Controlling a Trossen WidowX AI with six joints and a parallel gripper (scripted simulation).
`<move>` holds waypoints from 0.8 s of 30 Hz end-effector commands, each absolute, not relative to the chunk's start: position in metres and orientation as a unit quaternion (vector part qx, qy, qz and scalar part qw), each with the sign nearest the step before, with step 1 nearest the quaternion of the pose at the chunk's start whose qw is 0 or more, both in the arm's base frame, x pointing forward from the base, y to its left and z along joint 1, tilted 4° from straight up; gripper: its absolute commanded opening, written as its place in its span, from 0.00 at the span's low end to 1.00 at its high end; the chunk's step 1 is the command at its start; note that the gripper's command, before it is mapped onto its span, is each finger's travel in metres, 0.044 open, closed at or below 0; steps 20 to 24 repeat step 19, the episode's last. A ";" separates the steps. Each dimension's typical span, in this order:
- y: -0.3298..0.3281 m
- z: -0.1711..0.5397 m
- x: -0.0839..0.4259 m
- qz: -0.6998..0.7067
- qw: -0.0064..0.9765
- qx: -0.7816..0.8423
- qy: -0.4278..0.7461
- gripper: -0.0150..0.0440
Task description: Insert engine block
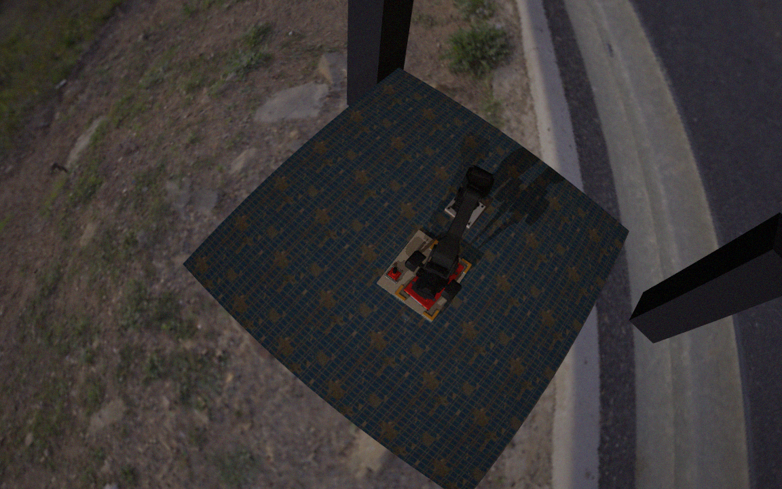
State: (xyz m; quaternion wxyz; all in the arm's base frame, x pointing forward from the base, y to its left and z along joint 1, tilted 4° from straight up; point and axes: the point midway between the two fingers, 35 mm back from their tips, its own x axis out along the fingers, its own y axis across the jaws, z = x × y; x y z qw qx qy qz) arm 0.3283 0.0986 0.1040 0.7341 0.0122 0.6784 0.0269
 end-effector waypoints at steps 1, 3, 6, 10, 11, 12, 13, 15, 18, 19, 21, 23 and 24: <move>0.098 0.104 0.328 0.023 0.734 0.013 0.678 0.29; 0.098 0.104 0.328 0.023 0.734 0.013 0.678 0.25; 0.098 0.104 0.328 0.023 0.734 0.013 0.678 0.25; 0.098 0.104 0.328 0.023 0.734 0.013 0.678 0.25; 0.098 0.104 0.328 0.023 0.734 0.013 0.678 0.25; 0.098 0.104 0.328 0.023 0.734 0.013 0.678 0.25; 0.098 0.104 0.328 0.025 0.734 0.013 0.678 0.25; 0.098 0.104 0.328 0.023 0.734 0.013 0.678 0.25; 0.098 0.104 0.328 0.023 0.734 0.013 0.678 0.25; 0.098 0.104 0.328 0.023 0.734 0.013 0.678 0.25; 0.098 0.104 0.328 0.023 0.734 0.013 0.678 0.25; 0.098 0.104 0.328 0.023 0.734 0.013 0.678 0.25; 0.098 0.104 0.328 0.023 0.734 0.013 0.678 0.25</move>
